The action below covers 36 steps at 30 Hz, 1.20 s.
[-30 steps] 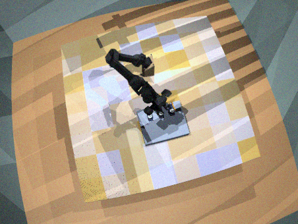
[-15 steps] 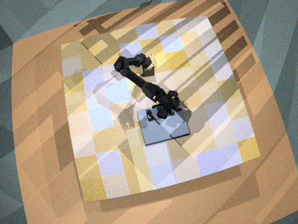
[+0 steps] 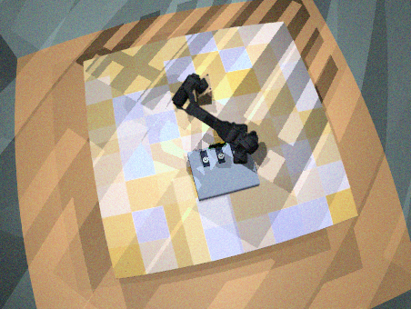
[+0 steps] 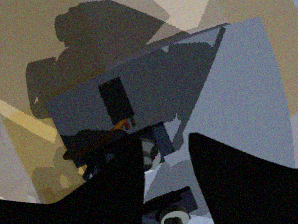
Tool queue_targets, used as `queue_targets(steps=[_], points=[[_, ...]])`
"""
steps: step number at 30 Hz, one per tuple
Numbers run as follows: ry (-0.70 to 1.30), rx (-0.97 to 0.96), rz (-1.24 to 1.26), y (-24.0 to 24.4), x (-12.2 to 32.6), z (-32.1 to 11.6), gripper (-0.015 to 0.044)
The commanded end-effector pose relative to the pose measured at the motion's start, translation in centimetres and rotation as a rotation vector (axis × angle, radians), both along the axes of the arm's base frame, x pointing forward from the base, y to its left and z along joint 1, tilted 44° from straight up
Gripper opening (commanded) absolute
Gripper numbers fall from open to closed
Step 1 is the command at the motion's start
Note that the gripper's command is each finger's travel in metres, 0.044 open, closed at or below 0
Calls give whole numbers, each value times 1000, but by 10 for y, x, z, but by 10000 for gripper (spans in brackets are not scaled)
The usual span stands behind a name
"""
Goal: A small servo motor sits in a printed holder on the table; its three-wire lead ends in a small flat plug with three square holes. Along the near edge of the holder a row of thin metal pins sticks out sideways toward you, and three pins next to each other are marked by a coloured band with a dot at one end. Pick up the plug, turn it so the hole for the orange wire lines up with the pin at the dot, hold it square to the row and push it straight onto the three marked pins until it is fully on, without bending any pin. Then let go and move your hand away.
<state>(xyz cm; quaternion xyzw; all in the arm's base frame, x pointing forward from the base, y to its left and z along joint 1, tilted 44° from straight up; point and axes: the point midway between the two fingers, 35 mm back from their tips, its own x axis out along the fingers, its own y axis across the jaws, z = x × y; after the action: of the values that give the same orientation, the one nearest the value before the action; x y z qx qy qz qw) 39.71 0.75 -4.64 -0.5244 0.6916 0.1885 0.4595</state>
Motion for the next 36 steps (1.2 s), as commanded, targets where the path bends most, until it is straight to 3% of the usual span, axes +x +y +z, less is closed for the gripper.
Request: queue_targets(steps=[1,8,34,36], points=[[102,-44,56,0,-6,-15,115],[286,-116,146,-2,-19,-41,115],[291,-120,148,-29,-26,-71,115],[291,-120,148,-29,-26,-71,62]])
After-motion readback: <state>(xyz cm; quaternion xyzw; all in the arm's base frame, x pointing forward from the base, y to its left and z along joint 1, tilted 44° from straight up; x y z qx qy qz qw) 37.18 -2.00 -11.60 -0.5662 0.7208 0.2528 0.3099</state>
